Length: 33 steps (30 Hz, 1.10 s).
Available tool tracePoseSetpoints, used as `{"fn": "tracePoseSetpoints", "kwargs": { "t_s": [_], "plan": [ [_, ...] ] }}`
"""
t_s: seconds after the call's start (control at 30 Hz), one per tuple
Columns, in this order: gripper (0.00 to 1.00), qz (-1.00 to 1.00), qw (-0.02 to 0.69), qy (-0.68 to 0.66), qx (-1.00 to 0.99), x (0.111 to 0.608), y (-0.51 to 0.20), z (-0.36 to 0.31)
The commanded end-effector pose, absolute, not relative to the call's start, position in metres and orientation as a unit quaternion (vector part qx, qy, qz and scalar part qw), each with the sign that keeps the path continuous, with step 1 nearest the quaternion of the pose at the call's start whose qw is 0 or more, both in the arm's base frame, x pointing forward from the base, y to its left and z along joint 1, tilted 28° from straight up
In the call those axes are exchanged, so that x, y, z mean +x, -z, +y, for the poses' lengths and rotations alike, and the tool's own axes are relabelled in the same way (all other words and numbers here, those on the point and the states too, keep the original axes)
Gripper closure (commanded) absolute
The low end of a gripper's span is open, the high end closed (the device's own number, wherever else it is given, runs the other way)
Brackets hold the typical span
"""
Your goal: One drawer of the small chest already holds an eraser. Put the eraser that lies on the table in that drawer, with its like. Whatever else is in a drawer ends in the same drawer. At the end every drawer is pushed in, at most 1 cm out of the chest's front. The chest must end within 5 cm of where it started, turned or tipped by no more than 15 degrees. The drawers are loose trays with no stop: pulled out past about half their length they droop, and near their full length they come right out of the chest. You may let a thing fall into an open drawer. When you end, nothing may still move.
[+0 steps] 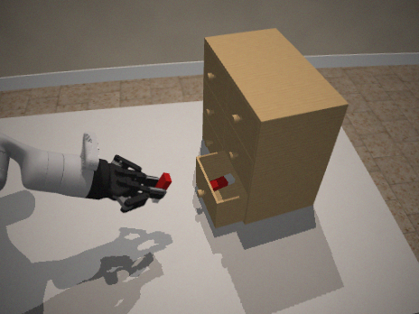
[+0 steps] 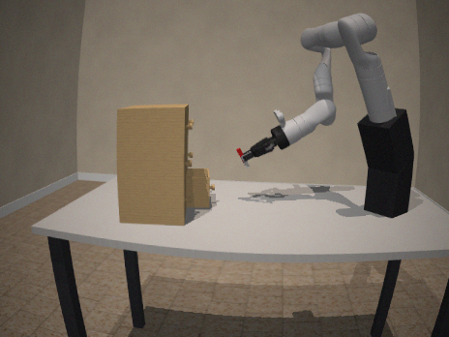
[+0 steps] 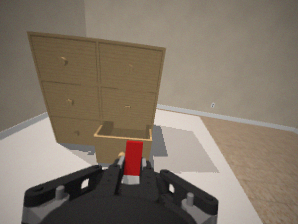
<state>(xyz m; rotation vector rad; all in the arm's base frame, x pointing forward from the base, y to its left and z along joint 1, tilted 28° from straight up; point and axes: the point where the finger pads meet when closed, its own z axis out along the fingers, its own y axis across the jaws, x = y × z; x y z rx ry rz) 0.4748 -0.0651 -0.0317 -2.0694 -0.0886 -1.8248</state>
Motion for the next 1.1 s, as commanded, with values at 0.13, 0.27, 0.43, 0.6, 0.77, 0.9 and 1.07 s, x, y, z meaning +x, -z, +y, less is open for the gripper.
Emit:
{"fn": "tracePoseSetpoints", "kwargs": {
  "t_s": [0.13, 0.27, 0.43, 0.6, 0.77, 0.9, 1.07],
  "plan": [
    [0.81, -0.034, 0.190, 0.650, -0.735, 0.483, 0.027, -0.063],
    [0.81, -0.034, 0.190, 0.650, -0.735, 0.493, 0.022, -0.061],
    [0.81, -0.034, 0.190, 0.650, -0.735, 0.508, 0.015, -0.058],
    [0.81, -0.034, 0.190, 0.650, -0.735, 0.518, 0.011, -0.056],
    [0.81, -0.034, 0.190, 0.650, -0.735, 0.535, 0.003, -0.052],
    [0.81, -0.034, 0.190, 0.650, -0.735, 0.550, -0.004, -0.049],
    [0.81, -0.034, 0.190, 0.650, -0.735, 0.567, -0.012, -0.046]
  ]
}}
